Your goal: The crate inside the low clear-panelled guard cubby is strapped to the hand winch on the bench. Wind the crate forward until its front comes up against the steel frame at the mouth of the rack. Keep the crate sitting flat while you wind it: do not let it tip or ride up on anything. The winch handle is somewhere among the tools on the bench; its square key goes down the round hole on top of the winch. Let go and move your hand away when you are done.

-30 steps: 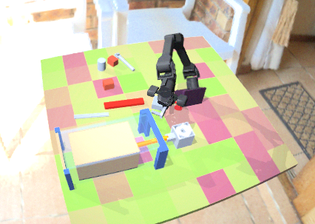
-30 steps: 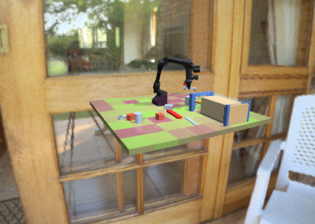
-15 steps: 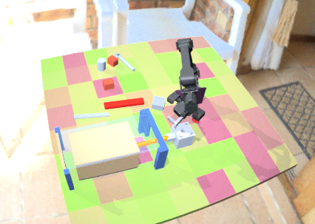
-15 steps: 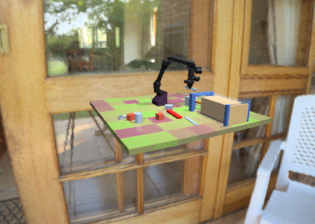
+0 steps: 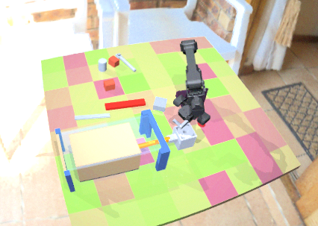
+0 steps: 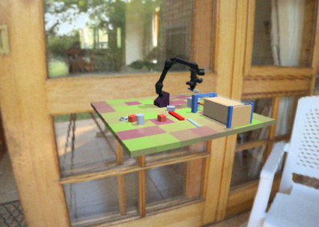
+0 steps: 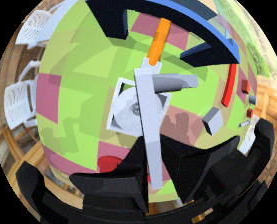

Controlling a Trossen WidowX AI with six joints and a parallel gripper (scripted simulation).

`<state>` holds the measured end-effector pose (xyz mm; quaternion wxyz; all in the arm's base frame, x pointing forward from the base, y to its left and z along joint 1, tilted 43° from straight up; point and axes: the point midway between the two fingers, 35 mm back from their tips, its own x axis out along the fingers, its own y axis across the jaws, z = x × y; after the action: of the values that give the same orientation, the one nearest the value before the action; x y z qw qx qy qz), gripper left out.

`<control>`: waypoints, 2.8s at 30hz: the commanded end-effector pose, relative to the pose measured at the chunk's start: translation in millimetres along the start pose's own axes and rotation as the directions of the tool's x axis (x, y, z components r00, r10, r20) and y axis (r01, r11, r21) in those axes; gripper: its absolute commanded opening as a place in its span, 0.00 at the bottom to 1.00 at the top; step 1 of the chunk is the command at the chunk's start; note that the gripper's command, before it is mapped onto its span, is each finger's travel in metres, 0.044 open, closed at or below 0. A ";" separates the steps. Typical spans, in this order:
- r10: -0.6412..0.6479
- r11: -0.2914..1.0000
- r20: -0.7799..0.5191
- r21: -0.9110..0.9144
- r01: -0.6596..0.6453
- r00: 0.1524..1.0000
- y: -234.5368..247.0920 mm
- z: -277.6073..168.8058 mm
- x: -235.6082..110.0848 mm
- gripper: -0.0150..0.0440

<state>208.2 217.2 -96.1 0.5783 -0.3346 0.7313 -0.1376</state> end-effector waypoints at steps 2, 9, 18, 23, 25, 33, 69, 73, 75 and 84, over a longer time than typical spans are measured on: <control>0.087 0.996 0.004 -0.007 -0.087 0.996 -1.3 -0.7 -2.4 0.25; 0.212 0.977 0.006 -0.009 -0.212 0.977 -1.5 -0.5 -2.3 0.25; 0.354 0.935 0.007 -0.011 -0.354 0.935 -1.7 -0.3 -2.0 0.25; 0.424 0.905 0.008 -0.012 -0.424 0.905 -1.8 -0.2 -1.9 0.25; 0.454 0.891 0.008 -0.012 -0.454 0.891 -1.8 -0.2 -1.8 0.25; 0.572 0.820 0.009 -0.014 -0.572 0.820 -2.1 0.0 -1.5 0.25; 0.924 0.382 0.010 -0.023 -0.924 0.382 -3.0 0.1 0.1 0.25; 0.949 0.315 0.010 -0.024 -0.949 0.315 -3.2 0.1 0.2 0.25; 0.962 0.271 0.010 -0.025 -0.962 0.271 -3.3 0.0 0.4 0.25; 0.990 0.142 0.009 -0.027 -0.989 0.142 -3.5 -0.1 0.8 0.25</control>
<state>211.0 212.7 -95.6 0.5415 0.2032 0.7715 0.2652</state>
